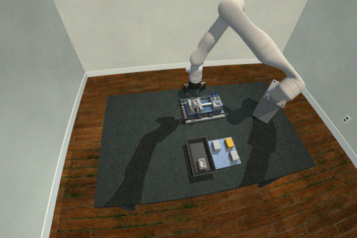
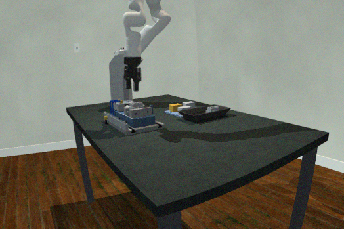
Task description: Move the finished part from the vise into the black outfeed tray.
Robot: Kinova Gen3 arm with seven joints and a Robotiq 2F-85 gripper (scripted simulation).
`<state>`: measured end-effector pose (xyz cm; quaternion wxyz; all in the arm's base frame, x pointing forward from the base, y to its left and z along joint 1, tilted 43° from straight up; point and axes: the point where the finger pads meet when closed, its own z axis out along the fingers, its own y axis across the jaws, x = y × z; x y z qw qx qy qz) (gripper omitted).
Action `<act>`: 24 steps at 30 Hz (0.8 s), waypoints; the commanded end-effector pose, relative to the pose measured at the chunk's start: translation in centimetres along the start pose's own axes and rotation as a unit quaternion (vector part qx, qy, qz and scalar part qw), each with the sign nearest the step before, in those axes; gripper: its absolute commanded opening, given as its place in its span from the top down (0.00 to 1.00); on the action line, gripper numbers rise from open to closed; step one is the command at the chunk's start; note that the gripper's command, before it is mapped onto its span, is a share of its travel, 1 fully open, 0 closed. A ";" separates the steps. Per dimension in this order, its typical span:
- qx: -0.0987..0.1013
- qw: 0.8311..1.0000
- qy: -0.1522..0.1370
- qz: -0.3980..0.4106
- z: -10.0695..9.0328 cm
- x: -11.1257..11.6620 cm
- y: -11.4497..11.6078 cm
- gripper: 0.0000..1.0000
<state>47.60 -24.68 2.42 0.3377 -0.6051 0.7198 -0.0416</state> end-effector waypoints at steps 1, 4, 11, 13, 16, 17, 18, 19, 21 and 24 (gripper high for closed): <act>0.001 1.000 0.001 0.002 -0.2 0.3 0.1 0.00; 0.004 1.000 -0.005 -0.001 -0.5 -0.2 0.4 0.00; 0.004 1.000 -0.005 -0.001 -0.5 -0.2 0.4 0.00; 0.006 1.000 -0.010 -0.005 -0.7 -0.7 0.7 0.00; 0.006 1.000 -0.010 -0.005 -0.7 -0.7 0.7 0.00; 0.006 1.000 -0.010 -0.005 -0.7 -0.7 0.7 0.00; 0.006 1.000 -0.010 -0.005 -0.7 -0.7 0.7 0.00; 0.008 1.000 -0.015 -0.008 -1.0 -1.0 1.0 0.00; 0.008 1.000 -0.015 -0.008 -1.0 -1.0 1.0 0.00; 0.008 1.000 -0.015 -0.008 -1.0 -1.0 1.0 0.00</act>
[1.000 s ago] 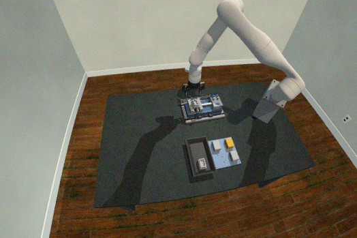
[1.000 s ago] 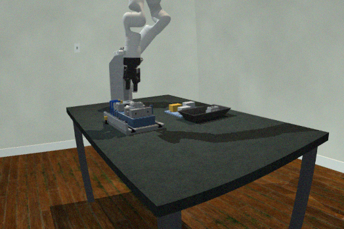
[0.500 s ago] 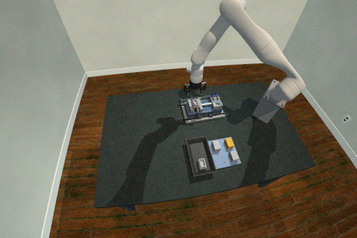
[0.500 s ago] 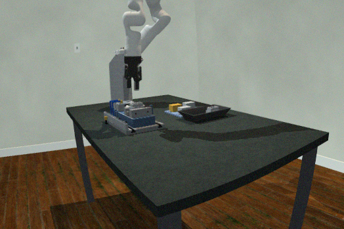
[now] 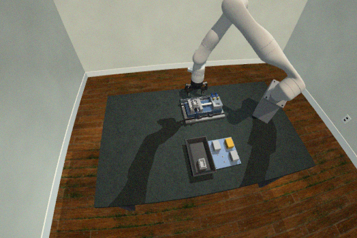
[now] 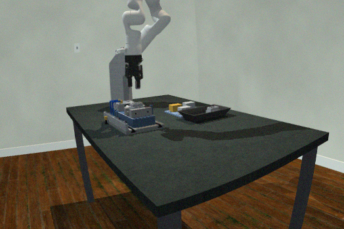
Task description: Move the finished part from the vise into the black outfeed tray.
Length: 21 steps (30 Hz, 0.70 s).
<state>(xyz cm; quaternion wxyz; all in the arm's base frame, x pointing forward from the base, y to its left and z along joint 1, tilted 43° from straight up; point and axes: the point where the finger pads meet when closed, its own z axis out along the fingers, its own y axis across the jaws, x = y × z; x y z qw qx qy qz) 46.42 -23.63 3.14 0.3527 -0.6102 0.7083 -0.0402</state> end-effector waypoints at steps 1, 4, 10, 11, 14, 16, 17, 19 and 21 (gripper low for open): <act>0.001 1.000 0.001 0.001 -0.1 0.2 0.0 0.00; 0.003 1.000 -0.003 -0.001 -0.3 -0.2 0.2 0.00; 0.006 1.000 -0.008 -0.006 -0.6 -0.7 0.5 0.00; 0.007 1.000 -0.010 -0.007 -0.7 -0.8 0.6 0.00; 0.008 1.000 -0.013 -0.010 -0.9 -1.1 0.7 0.00; 0.009 1.000 -0.014 -0.010 -0.9 -1.1 0.8 0.00; 0.009 1.000 -0.014 -0.010 -0.9 -1.1 0.8 0.00; 0.009 1.000 -0.014 -0.010 -0.9 -1.1 0.8 0.00; 0.009 1.000 -0.014 -0.010 -0.9 -1.1 0.8 0.00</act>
